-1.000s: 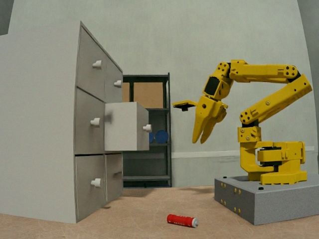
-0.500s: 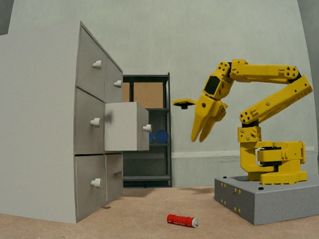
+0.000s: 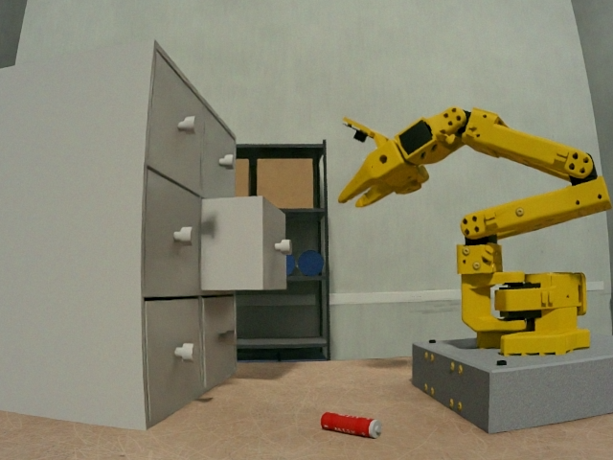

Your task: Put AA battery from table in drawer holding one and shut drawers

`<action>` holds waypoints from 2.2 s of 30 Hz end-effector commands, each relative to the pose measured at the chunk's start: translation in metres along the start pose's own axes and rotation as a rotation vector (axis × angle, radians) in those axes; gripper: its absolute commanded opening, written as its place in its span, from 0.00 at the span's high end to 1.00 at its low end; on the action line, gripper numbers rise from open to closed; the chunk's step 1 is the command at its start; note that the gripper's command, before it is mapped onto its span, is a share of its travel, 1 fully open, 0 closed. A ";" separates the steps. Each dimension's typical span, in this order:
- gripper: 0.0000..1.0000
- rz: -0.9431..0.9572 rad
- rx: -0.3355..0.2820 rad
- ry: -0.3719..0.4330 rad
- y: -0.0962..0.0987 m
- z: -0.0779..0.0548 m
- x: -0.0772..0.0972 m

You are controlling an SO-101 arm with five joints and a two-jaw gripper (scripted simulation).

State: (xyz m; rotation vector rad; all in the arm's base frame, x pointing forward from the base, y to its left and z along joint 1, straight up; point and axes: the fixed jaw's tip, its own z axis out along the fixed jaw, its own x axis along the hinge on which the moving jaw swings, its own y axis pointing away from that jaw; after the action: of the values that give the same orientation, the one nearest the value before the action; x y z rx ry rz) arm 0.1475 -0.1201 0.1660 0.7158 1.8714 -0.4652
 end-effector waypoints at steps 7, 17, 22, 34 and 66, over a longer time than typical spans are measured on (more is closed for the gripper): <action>0.79 0.014 0.008 -0.050 -0.002 0.001 -0.009; 0.79 0.011 0.002 -0.050 -0.001 0.005 -0.008; 0.79 -0.002 -0.029 -0.050 0.006 0.023 -0.002; 0.79 -0.023 -0.080 -0.049 0.019 0.047 0.015; 0.79 -0.026 -0.087 -0.049 0.021 0.048 0.018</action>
State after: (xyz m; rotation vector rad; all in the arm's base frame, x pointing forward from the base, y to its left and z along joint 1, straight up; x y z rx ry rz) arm 0.1879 -0.1310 0.1366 0.6177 1.8289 -0.4269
